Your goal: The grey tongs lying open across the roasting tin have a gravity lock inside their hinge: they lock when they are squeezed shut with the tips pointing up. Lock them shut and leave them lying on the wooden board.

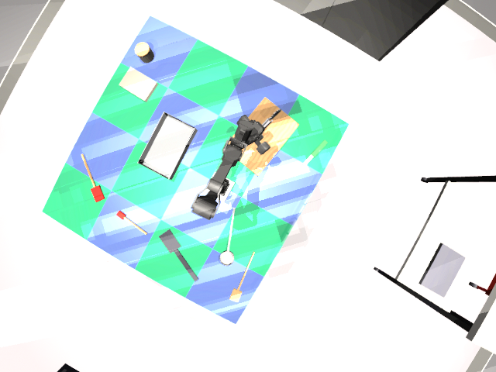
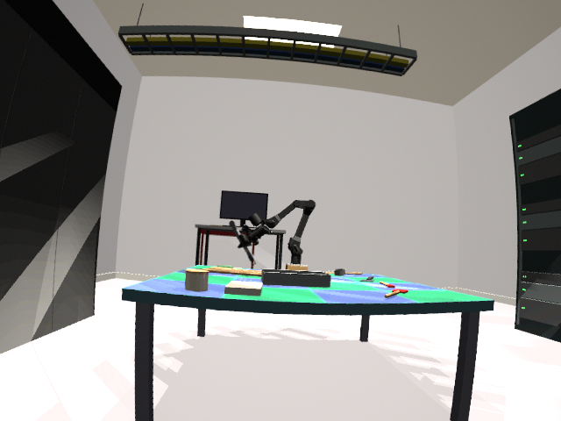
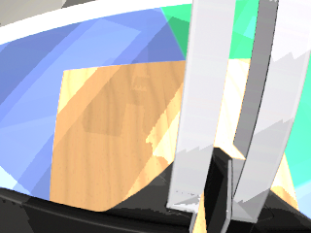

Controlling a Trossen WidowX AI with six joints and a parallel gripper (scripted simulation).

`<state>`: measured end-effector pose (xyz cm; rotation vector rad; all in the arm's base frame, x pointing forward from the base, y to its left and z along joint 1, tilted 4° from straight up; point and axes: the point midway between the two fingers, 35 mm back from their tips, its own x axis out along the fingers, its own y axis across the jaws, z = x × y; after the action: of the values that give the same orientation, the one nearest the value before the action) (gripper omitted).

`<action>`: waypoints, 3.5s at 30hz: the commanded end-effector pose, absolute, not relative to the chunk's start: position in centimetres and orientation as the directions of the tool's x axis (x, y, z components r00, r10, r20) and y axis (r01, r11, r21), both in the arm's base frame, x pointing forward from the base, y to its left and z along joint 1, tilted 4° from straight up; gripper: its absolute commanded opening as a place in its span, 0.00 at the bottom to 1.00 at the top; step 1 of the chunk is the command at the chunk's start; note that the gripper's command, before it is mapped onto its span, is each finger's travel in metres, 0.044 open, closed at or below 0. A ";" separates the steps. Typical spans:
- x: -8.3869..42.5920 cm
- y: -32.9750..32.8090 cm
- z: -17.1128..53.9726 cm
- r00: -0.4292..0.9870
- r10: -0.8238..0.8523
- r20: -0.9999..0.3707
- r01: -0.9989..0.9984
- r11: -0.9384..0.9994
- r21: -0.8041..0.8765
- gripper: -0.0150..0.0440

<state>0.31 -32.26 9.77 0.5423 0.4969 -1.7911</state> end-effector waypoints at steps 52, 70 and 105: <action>0.2 -33.9 9.4 -0.233 -0.643 -0.729 0.964 -0.249 -0.089 0.00; -0.1 -35.1 8.7 -0.183 -0.397 -0.899 0.967 -0.235 -0.093 0.00; -0.7 -34.8 9.0 -0.064 -0.003 -0.998 0.960 -0.274 -0.061 0.00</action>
<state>-0.78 -34.65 8.87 1.3638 1.1120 -1.4677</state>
